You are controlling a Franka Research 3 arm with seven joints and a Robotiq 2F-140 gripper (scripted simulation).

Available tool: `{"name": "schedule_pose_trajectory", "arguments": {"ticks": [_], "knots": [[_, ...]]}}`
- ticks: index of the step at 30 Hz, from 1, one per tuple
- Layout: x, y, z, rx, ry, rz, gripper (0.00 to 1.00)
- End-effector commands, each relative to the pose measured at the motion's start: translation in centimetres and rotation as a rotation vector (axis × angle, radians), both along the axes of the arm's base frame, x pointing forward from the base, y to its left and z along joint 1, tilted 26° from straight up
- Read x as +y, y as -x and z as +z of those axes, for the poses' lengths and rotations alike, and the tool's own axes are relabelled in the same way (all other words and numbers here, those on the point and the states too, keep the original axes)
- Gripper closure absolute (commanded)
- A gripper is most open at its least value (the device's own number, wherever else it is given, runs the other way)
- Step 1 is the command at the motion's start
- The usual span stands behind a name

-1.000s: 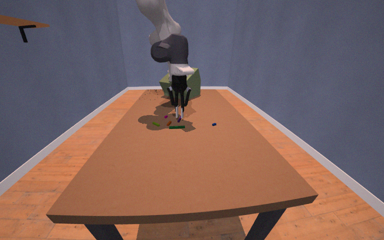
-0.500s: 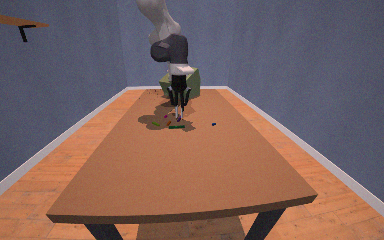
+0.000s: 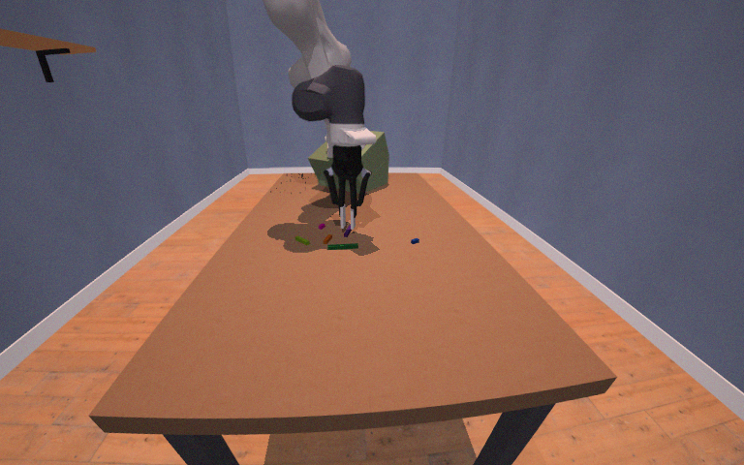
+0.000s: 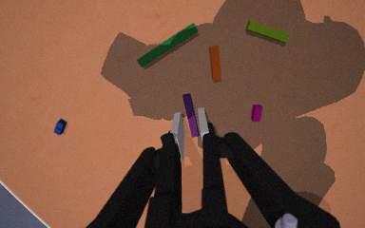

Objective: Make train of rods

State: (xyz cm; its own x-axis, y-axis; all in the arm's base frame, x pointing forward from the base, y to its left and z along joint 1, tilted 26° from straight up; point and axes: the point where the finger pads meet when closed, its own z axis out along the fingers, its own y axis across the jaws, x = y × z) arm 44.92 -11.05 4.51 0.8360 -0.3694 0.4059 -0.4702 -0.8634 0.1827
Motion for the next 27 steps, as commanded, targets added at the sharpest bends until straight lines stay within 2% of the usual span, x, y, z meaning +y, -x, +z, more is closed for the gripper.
{"name": "schedule_pose_trajectory", "arguments": {"ticks": [1, 16, 27], "knots": [[-0.04, -0.08, 0.03, -0.002, -0.002, -0.001, 0.85], [-0.06, -0.10, -0.02, -0.002, -0.002, -0.001, 0.85], [-0.36, -0.36, -0.82, -0.002, -0.002, -0.001, 0.85]]}}
